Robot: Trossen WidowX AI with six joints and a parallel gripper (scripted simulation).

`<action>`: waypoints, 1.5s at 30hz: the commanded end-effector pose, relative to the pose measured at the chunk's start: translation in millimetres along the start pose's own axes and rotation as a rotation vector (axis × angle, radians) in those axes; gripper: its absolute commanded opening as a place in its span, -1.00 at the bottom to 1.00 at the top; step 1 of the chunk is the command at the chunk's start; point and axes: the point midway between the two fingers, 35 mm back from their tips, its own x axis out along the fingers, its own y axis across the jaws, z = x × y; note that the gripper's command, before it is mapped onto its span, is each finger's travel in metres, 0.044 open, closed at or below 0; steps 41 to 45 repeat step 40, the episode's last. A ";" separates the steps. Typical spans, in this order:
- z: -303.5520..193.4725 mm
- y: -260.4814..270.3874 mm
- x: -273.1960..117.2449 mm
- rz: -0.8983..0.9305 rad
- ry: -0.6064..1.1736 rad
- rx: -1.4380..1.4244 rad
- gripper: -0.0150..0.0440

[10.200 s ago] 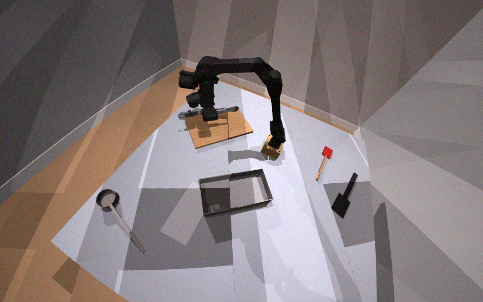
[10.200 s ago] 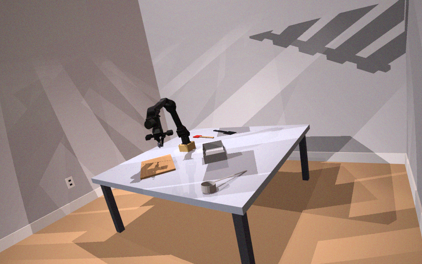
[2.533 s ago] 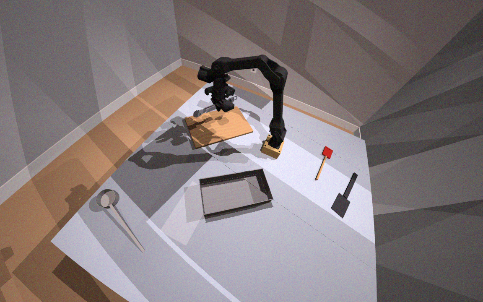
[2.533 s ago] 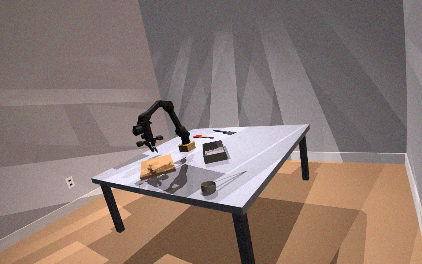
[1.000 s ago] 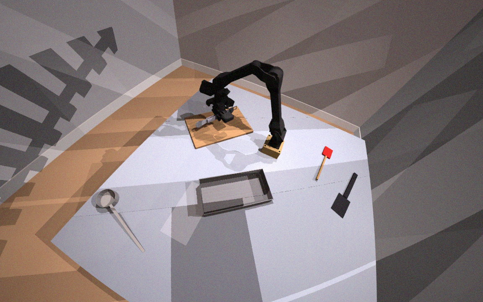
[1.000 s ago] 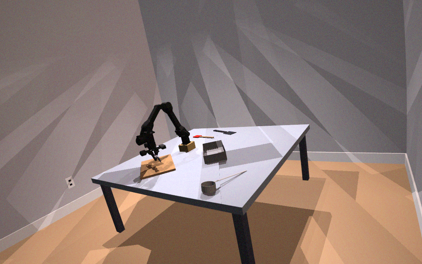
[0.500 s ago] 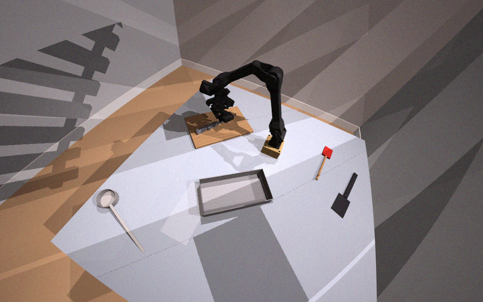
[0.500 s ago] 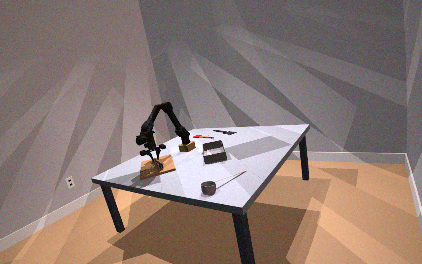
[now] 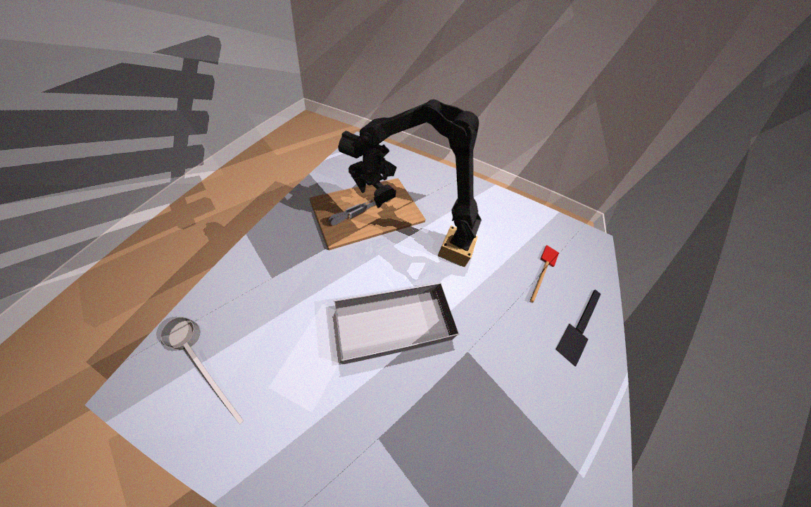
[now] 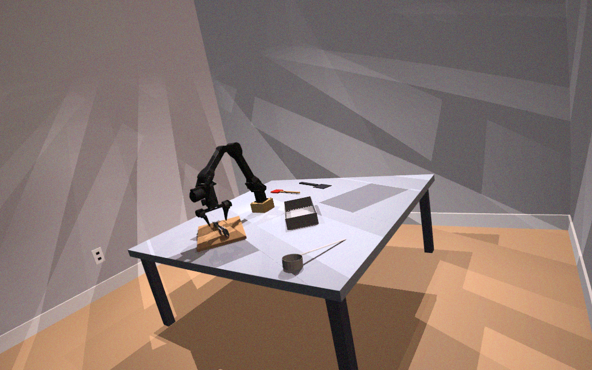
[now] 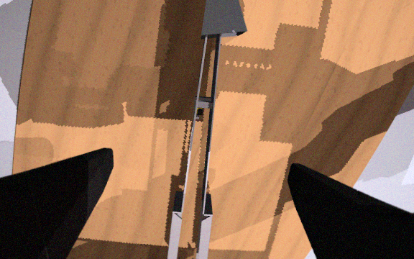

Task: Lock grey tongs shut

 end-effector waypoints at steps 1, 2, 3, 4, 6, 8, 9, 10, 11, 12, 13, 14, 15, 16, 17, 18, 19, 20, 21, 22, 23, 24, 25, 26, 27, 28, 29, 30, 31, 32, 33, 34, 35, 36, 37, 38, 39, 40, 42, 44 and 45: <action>29.5 0.9 -22.4 0.010 -0.003 -0.001 1.00; 40.7 -0.2 -30.9 0.010 -0.004 -0.001 1.00; 52.2 -2.0 -39.7 0.010 -0.004 -0.001 1.00; 65.0 -4.7 -49.5 0.010 -0.005 0.002 1.00; 91.9 -13.5 -70.3 0.010 -0.005 0.007 1.00; 117.8 -26.5 -90.9 0.009 -0.005 0.012 1.00; 127.3 -32.6 -98.7 0.009 -0.005 0.014 1.00; 132.8 -36.6 -103.4 0.009 -0.005 0.016 1.00; 134.7 -37.9 -105.0 0.009 -0.005 0.016 1.00; 134.7 -37.9 -105.0 0.009 -0.005 0.016 1.00; 134.7 -37.9 -105.0 0.009 -0.005 0.016 1.00; 134.6 -37.8 -106.8 0.010 -0.005 0.017 1.00; 134.5 -37.6 -110.0 0.010 -0.006 0.018 1.00; 134.2 -37.4 -114.7 0.011 -0.006 0.021 1.00; 134.0 -37.2 -121.4 0.012 -0.007 0.024 1.00; 133.6 -37.3 -128.3 0.012 -0.008 0.027 1.00; 133.3 -37.5 -135.9 0.013 -0.009 0.031 1.00; 133.0 -38.0 -143.5 0.014 -0.010 0.034 1.00; 132.8 -38.4 -148.4 0.015 -0.011 0.037 1.00; 132.7 -38.6 -150.1 0.015 -0.011 0.038 1.00; 132.7 -38.6 -150.1 0.015 -0.011 0.038 1.00; 132.7 -38.6 -150.1 0.015 -0.011 0.038 1.00; 132.7 -38.6 -150.1 0.015 -0.011 0.038 1.00; 132.7 -38.6 -150.1 0.015 -0.011 0.038 1.00; 132.7 -38.6 -150.1 0.015 -0.011 0.038 1.00; 132.7 -38.6 -150.1 0.015 -0.011 0.038 1.00; 132.7 -38.6 -150.1 0.015 -0.011 0.038 1.00; 132.7 -38.6 -150.1 0.015 -0.011 0.038 1.00; 132.7 -38.6 -150.1 0.015 -0.011 0.038 1.00; 132.7 -38.6 -150.1 0.015 -0.011 0.038 1.00; 132.7 -38.6 -150.1 0.015 -0.011 0.038 1.00; 132.7 -38.6 -150.1 0.015 -0.011 0.038 1.00; 132.7 -38.6 -150.1 0.015 -0.011 0.038 1.00; 132.7 -38.6 -150.1 0.015 -0.011 0.038 1.00; 132.7 -38.6 -150.1 0.015 -0.011 0.038 1.00; 132.7 -38.6 -150.1 0.015 -0.011 0.038 1.00; 132.7 -38.6 -150.1 0.015 -0.011 0.038 1.00; 132.7 -38.6 -150.1 0.015 -0.011 0.038 1.00; 132.7 -38.6 -150.1 0.015 -0.011 0.038 1.00; 132.7 -38.6 -150.1 0.015 -0.011 0.038 1.00; 132.7 -38.6 -150.1 0.015 -0.011 0.038 1.00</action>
